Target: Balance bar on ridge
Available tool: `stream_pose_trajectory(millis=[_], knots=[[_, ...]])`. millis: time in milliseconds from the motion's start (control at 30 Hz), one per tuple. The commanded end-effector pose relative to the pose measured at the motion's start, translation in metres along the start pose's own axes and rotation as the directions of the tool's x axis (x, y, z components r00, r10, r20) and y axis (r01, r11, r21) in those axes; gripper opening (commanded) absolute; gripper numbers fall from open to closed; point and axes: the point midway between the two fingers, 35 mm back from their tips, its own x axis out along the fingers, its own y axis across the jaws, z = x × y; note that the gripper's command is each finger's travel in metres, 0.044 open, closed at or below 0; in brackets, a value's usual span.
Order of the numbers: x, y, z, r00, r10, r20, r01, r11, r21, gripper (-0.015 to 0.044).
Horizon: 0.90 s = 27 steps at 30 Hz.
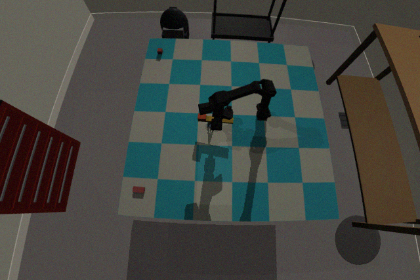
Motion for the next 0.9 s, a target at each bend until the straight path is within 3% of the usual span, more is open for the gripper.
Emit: stream_pose_trajectory(millis=[0,867], knots=[[0.0001,-0.0001,-0.0004,1.000,-0.002,-0.003,0.002,1.000,-0.003,0.0000],[0.0023,-0.0001,-0.0005,1.000,-0.002,-0.003,0.002,1.000,-0.003,0.0000]])
